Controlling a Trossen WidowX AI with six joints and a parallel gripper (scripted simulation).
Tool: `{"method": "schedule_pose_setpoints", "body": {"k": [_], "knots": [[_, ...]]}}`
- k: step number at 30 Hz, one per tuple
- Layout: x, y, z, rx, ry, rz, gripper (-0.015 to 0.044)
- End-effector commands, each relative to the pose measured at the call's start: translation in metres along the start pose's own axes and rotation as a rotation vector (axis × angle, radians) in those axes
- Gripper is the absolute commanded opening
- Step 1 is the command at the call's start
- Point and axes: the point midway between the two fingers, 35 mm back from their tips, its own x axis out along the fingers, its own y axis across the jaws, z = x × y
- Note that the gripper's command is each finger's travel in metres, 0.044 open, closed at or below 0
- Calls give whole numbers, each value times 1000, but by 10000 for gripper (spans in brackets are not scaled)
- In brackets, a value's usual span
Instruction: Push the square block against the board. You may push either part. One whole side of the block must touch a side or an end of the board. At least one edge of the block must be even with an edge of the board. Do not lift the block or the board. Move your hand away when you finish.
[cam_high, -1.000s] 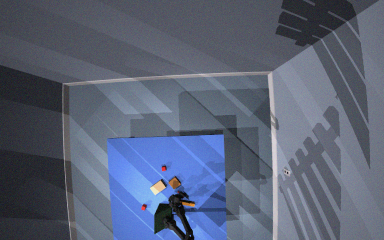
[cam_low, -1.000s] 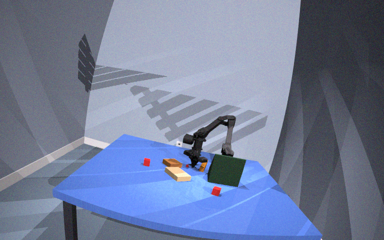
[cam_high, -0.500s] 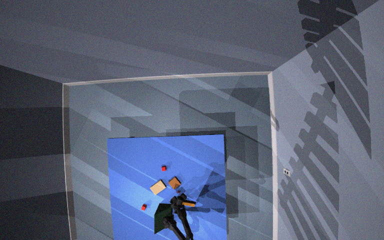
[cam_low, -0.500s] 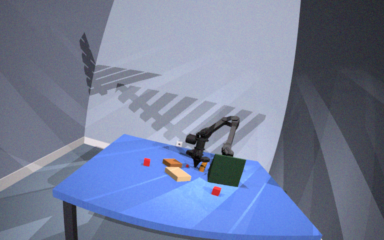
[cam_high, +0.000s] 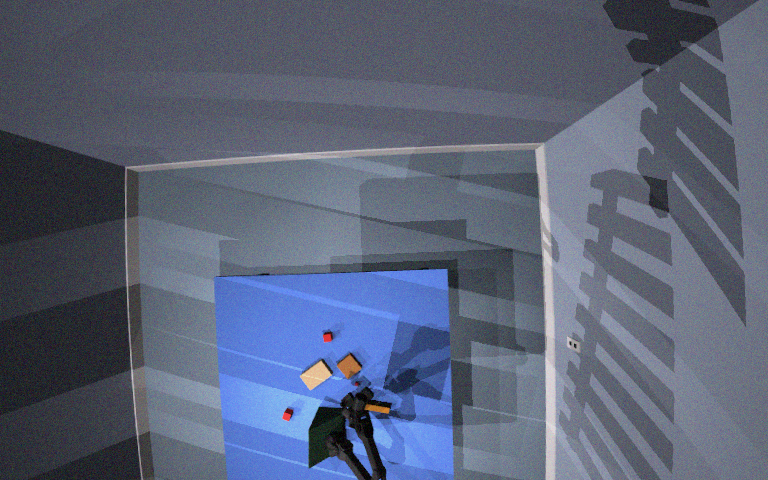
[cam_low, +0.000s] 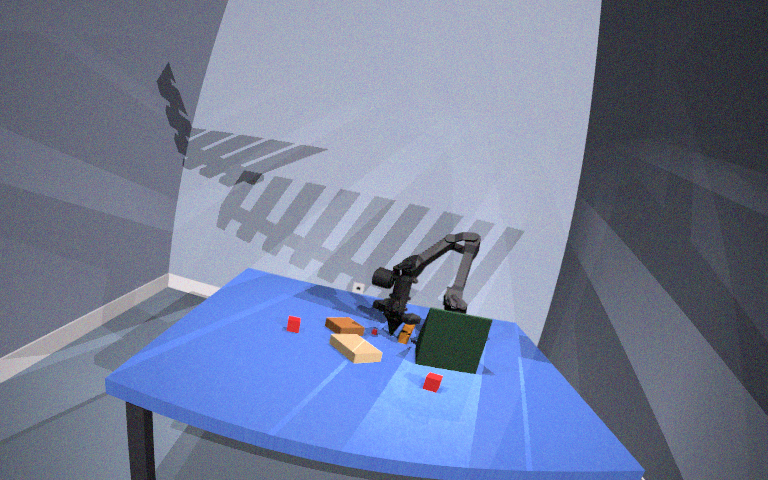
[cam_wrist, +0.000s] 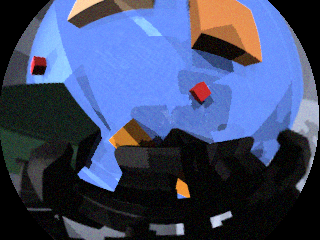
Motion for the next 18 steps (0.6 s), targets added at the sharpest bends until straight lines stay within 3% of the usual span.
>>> {"method": "schedule_pose_setpoints", "body": {"k": [1,18], "knots": [[1,0,6,-2,4,4,0],[1,0,34,-2,5,1,0]]}}
